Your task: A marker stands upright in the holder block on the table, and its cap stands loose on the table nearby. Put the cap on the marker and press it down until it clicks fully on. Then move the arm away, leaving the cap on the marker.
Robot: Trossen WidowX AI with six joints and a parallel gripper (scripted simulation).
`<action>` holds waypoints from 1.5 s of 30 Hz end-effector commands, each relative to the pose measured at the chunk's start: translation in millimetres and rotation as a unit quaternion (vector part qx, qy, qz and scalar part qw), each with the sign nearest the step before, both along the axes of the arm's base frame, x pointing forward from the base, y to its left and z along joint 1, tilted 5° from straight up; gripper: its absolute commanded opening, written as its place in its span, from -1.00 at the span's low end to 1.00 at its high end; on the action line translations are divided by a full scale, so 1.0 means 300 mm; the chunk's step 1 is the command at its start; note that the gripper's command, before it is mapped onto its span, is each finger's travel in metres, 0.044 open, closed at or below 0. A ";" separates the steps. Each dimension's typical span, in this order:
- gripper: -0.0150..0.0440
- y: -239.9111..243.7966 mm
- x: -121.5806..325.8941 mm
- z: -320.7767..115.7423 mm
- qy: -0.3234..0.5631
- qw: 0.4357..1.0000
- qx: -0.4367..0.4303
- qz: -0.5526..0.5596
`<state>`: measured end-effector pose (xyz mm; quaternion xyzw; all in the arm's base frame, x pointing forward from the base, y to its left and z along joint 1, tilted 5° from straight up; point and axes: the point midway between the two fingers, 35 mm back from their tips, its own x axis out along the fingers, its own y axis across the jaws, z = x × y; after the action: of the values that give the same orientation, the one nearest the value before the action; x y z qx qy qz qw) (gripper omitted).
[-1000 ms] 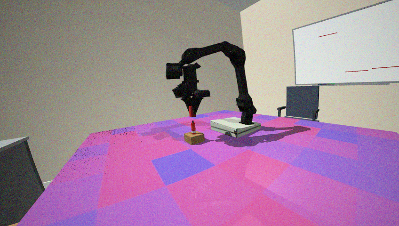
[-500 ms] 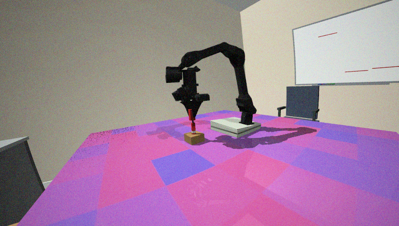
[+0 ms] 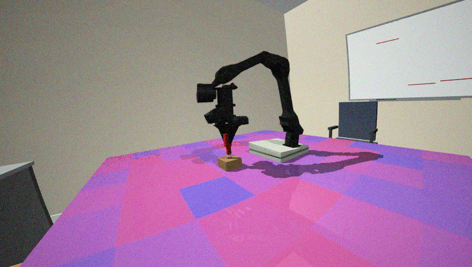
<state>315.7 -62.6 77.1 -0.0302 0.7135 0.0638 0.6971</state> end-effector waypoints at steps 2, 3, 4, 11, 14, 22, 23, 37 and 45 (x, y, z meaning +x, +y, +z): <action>-0.49 0.002 -0.004 -0.049 0.004 1.000 0.000 0.001; -0.49 0.003 -0.004 -0.054 0.004 1.000 0.000 0.001; -0.49 0.003 -0.004 -0.059 0.004 1.000 0.000 0.001; -0.49 0.004 -0.006 -0.073 0.004 1.000 0.000 0.001; -0.49 0.004 -0.006 -0.074 0.004 1.000 0.000 0.001; -0.49 0.004 -0.006 -0.074 0.004 1.000 0.000 0.001; -0.49 0.004 -0.006 -0.074 0.004 1.000 0.000 0.001; 0.13 0.003 -0.006 -0.072 0.003 1.000 0.000 0.001; 0.84 0.003 -0.006 -0.072 0.003 1.000 0.000 0.001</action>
<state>313.7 -61.5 55.5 -0.0310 0.7158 0.0647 0.6946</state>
